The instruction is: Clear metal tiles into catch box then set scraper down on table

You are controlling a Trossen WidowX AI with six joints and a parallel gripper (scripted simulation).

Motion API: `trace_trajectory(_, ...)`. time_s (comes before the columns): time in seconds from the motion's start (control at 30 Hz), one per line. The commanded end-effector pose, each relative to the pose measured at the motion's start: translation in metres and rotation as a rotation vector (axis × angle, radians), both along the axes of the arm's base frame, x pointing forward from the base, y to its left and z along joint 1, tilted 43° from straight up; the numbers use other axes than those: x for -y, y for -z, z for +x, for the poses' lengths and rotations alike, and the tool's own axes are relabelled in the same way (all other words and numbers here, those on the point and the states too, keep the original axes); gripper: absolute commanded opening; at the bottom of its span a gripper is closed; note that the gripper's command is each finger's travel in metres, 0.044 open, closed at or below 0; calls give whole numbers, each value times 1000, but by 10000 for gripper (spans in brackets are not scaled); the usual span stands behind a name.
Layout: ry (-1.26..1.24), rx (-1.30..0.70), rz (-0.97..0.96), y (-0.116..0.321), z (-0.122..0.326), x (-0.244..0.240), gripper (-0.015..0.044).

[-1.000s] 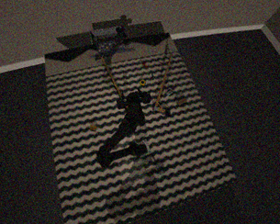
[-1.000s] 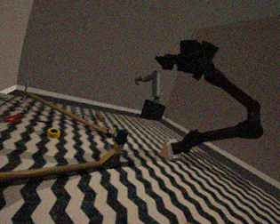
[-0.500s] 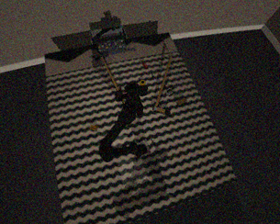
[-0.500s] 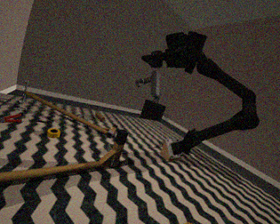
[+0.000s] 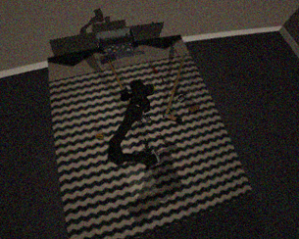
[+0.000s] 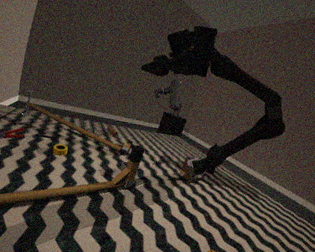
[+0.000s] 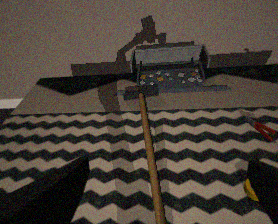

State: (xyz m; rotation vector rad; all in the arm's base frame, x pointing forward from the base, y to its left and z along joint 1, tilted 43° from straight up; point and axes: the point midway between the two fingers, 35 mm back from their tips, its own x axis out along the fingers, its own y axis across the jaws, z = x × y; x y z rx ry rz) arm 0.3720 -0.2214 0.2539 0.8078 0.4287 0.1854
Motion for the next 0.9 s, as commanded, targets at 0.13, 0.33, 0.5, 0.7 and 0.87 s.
trace_trajectory(0.13, -64, -39, -12, 10, 30, -10, 440)
trace_trajectory(0.33, -111, -66, -19, 18, 50, -20, 440)
trace_trajectory(0.5, -152, -89, -26, 26, 67, -29, 440)
trace_trajectory(0.7, -201, -117, -35, 36, 86, -43, 440)
trace_trajectory(0.87, -244, -140, -44, 45, 101, -56, 440)
